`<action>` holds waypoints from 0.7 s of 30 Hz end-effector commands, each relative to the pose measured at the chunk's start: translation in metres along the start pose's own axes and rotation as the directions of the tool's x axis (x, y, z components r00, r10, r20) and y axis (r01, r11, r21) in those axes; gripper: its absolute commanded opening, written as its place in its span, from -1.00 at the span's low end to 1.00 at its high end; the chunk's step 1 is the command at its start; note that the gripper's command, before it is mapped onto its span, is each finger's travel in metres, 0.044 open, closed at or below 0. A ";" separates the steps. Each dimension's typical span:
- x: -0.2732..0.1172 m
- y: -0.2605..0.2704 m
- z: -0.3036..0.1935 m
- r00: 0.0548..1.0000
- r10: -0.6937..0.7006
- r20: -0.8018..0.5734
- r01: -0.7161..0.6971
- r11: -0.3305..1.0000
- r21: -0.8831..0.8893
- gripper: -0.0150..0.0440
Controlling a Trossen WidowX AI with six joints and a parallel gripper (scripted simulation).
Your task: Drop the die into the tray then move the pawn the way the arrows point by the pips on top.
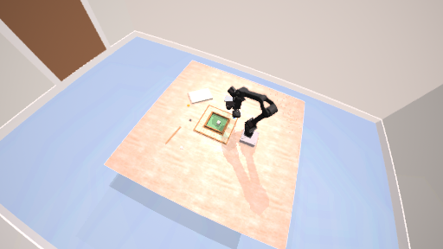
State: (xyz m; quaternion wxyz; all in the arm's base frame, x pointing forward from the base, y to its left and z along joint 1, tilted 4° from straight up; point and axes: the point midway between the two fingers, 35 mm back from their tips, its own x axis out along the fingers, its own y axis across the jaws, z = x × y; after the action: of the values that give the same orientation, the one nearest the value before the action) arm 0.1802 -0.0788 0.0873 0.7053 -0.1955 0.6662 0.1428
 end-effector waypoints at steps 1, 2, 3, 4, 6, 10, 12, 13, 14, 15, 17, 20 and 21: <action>0.002 -0.001 -0.008 1.000 0.010 0.001 -0.010 1.000 -0.027 0.19; 0.002 -0.001 -0.009 1.000 0.010 0.000 -0.010 1.000 -0.027 0.19; 0.003 -0.002 -0.009 1.000 0.009 0.000 -0.009 1.000 -0.027 0.19; 0.004 -0.002 -0.009 1.000 0.009 0.000 -0.009 1.000 -0.027 0.19; 0.013 -0.002 -0.009 1.000 0.009 0.000 -0.009 1.000 -0.027 0.19; 0.018 -0.002 -0.009 1.000 0.010 0.000 -0.009 1.000 -0.027 0.19; 0.020 -0.002 -0.009 1.000 0.010 0.000 -0.009 1.000 -0.027 0.19; 0.022 -0.002 -0.009 1.000 0.009 0.000 -0.009 1.000 -0.027 0.19; 0.023 -0.002 -0.009 1.000 0.009 0.000 -0.009 1.000 -0.027 0.19; 0.025 -0.002 -0.009 1.000 0.009 0.000 -0.009 1.000 -0.027 0.19; 0.028 -0.002 -0.009 1.000 0.009 0.000 -0.009 1.000 -0.027 0.19; 0.033 -0.002 -0.009 1.000 0.009 0.000 -0.009 1.000 -0.027 0.19; 0.035 -0.002 -0.009 1.000 0.009 0.000 -0.009 1.000 -0.027 0.19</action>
State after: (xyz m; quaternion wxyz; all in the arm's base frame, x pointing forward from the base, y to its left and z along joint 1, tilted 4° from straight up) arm 0.1764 -0.0876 0.0599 0.7026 -0.2030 0.6649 0.1515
